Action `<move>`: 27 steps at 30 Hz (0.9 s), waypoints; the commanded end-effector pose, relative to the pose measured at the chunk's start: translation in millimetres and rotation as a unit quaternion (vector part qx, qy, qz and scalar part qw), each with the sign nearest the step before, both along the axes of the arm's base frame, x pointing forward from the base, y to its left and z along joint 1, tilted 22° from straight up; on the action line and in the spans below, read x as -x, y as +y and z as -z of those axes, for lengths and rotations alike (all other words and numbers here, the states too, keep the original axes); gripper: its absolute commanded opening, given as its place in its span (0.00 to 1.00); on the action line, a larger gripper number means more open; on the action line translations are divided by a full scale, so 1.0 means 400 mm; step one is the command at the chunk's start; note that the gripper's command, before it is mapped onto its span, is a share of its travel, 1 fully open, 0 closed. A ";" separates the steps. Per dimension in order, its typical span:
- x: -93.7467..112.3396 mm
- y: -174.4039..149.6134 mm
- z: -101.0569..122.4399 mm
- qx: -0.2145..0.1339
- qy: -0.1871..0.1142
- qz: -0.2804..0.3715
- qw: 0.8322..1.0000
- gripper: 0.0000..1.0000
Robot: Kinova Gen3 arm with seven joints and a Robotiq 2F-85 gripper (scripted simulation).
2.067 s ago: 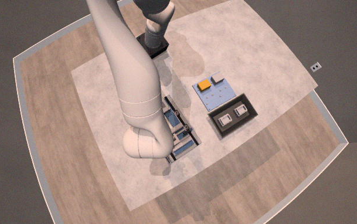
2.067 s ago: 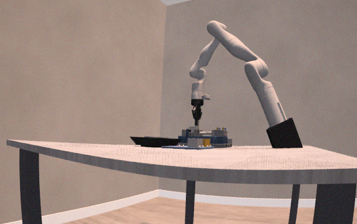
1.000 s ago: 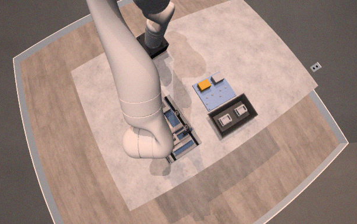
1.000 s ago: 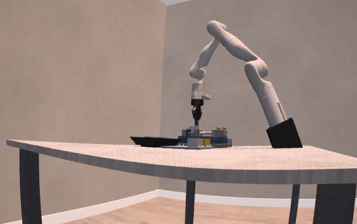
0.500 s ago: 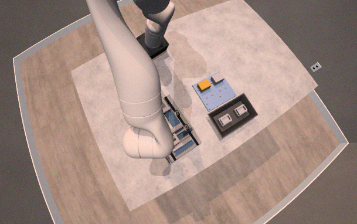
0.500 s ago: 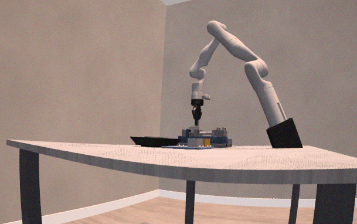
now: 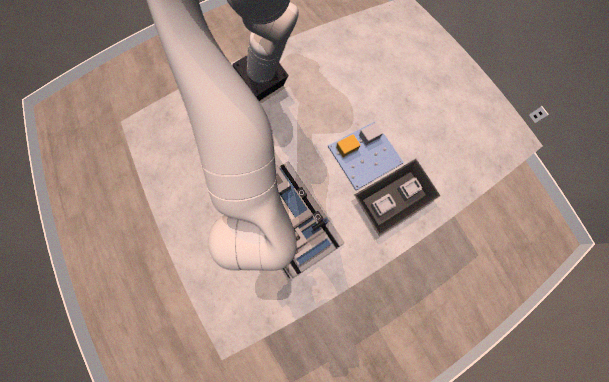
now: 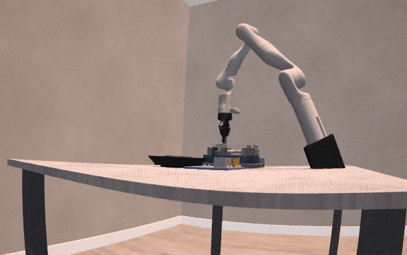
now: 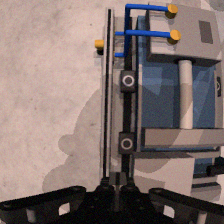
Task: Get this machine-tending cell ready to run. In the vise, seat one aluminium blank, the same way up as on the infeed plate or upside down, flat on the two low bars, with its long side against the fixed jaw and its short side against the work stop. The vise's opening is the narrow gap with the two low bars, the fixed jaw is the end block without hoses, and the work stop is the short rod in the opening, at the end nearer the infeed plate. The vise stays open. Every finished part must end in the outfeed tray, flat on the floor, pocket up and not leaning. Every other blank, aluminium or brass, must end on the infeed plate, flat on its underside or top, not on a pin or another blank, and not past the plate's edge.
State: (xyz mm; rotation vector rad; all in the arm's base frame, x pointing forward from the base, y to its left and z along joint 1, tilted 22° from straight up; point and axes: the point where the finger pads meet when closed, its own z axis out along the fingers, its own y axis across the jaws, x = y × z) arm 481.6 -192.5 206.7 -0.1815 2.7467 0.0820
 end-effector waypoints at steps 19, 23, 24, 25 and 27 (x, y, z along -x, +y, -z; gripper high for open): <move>-0.007 -0.005 0.015 0.001 -0.002 0.002 1.000 0.00; -0.008 -0.005 0.016 0.001 -0.002 0.002 1.000 0.00; -0.009 -0.005 0.017 0.001 -0.002 0.002 1.000 0.00; -0.009 -0.005 0.019 0.001 -0.002 0.002 1.000 0.00; -0.010 -0.004 0.022 0.000 -0.002 0.002 1.000 0.00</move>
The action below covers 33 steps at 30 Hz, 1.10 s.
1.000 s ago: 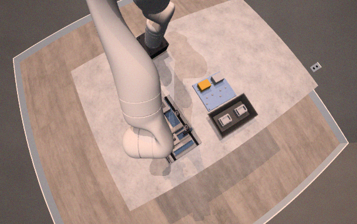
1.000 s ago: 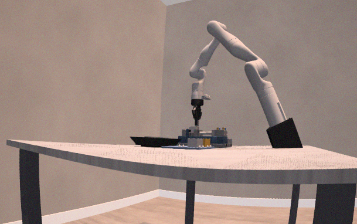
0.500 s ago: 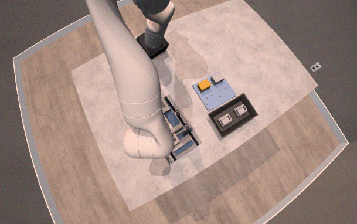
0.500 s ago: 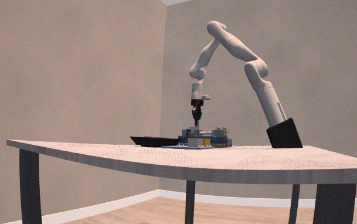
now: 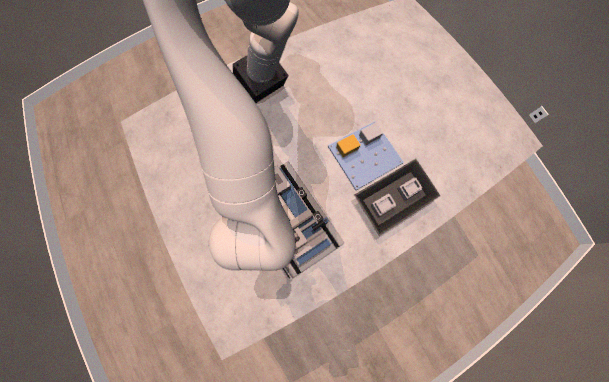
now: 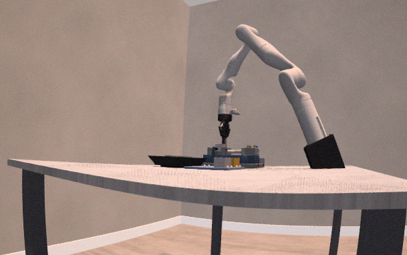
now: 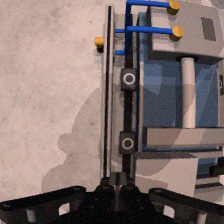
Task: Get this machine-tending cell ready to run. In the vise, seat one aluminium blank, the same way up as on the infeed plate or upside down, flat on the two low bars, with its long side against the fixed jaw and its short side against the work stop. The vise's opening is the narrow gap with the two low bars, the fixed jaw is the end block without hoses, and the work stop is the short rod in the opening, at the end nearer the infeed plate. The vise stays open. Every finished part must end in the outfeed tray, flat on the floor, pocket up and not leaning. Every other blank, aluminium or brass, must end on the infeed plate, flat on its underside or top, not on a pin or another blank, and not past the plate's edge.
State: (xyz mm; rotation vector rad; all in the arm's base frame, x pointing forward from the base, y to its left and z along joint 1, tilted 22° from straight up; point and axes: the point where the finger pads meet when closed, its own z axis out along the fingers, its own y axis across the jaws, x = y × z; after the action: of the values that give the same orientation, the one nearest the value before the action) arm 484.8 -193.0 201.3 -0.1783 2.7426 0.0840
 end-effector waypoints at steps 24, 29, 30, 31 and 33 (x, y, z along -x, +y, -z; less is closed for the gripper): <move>-0.009 -0.002 0.025 0.002 0.000 0.001 1.000 0.00; -0.009 -0.001 0.025 0.002 0.000 0.001 1.000 0.00; -0.009 -0.001 0.025 0.002 0.000 0.001 1.000 0.00; -0.009 -0.001 0.025 0.002 0.000 0.001 1.000 0.00; -0.009 -0.001 0.025 0.002 0.000 0.001 1.000 0.00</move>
State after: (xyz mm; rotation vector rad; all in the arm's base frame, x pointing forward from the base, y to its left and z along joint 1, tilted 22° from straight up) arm 487.8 -192.2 192.8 -0.1806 2.7442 0.0837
